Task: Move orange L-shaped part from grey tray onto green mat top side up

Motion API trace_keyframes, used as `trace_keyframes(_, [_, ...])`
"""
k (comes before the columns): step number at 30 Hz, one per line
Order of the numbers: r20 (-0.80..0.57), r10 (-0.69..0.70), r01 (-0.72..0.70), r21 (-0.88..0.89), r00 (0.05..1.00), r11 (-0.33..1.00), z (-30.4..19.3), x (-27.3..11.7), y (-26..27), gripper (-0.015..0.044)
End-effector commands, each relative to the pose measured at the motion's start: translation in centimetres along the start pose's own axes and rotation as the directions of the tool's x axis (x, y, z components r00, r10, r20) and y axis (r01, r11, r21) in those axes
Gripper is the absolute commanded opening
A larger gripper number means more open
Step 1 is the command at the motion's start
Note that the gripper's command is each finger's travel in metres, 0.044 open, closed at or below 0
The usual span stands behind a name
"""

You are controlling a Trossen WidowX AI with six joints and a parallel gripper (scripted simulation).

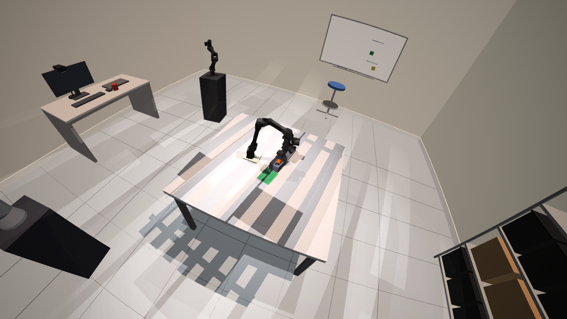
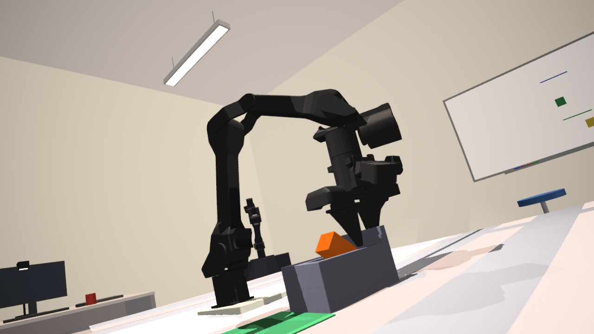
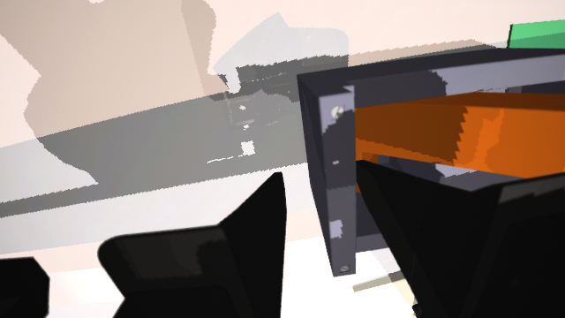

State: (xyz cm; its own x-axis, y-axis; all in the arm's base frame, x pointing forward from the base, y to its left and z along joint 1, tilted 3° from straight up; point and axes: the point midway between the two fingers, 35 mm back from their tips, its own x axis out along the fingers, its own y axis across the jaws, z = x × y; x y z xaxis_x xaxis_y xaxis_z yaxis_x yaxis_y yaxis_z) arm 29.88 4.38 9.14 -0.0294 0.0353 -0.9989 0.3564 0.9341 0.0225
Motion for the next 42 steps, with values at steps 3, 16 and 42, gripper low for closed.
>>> trace_keyframes(3, [0.021, 0.008, -0.008, 0.0, 1.0, 1.0, 0.2, -6.2, -0.7, 0.018])
trace_keyframes(16, [0.031, 0.016, -0.017, 0.002, 0.999, 1.0, 0.1, -7.5, -0.8, 0.018])
trace_keyframes(42, [0.029, 0.01, 0.005, -0.496, 1.0, 0.869, 0.7, -7.6, -3.4, 0.028])
